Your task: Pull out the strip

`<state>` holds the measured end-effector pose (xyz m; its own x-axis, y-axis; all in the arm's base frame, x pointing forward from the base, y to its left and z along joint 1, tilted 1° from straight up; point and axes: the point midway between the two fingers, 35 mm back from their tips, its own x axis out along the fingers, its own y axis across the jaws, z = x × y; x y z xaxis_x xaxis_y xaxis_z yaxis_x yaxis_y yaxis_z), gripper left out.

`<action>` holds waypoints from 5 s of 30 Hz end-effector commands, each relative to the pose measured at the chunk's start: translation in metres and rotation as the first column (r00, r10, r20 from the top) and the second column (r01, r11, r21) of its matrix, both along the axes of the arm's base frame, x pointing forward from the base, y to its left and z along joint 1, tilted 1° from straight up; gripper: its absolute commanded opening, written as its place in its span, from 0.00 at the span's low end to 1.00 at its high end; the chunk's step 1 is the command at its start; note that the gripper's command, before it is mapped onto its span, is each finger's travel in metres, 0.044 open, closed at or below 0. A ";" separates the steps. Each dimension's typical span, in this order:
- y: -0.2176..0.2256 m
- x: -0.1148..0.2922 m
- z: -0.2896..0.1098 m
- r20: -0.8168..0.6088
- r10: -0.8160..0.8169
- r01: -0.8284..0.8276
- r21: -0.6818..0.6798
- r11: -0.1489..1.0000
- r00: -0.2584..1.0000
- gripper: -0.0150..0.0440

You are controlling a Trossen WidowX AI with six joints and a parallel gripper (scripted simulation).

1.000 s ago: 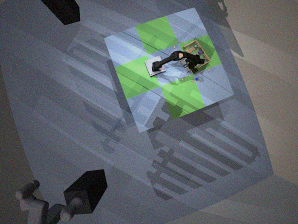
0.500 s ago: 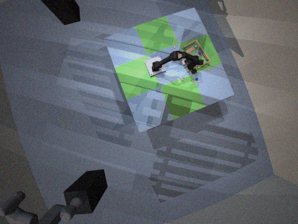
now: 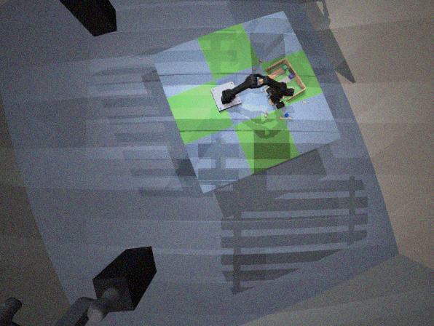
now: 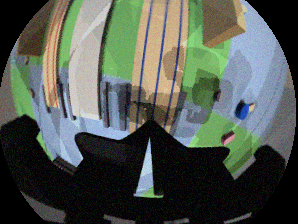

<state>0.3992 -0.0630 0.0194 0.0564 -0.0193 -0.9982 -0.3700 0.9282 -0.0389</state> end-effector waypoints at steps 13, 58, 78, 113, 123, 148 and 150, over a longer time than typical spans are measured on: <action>-0.010 -0.028 -0.007 -0.025 -0.001 0.001 0.000 1.000 1.000 0.25; -0.036 -0.091 -0.009 -0.030 -0.001 0.001 -0.002 1.000 1.000 0.25; -0.046 -0.117 -0.010 -0.032 -0.001 0.001 -0.003 1.000 0.999 0.25; -0.053 -0.134 -0.010 -0.033 -0.001 0.001 -0.003 1.000 0.999 0.25; -0.053 -0.124 0.004 -0.012 0.002 -0.002 -0.004 1.000 1.000 0.25; -0.022 -0.065 0.044 -0.028 0.019 -0.019 -0.001 1.000 0.999 1.00; -0.018 -0.058 0.045 -0.028 0.019 -0.019 -0.001 1.000 0.999 1.00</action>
<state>0.3302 -0.0859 0.0630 0.0296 -0.0178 -0.9994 -0.3920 0.9195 -0.0279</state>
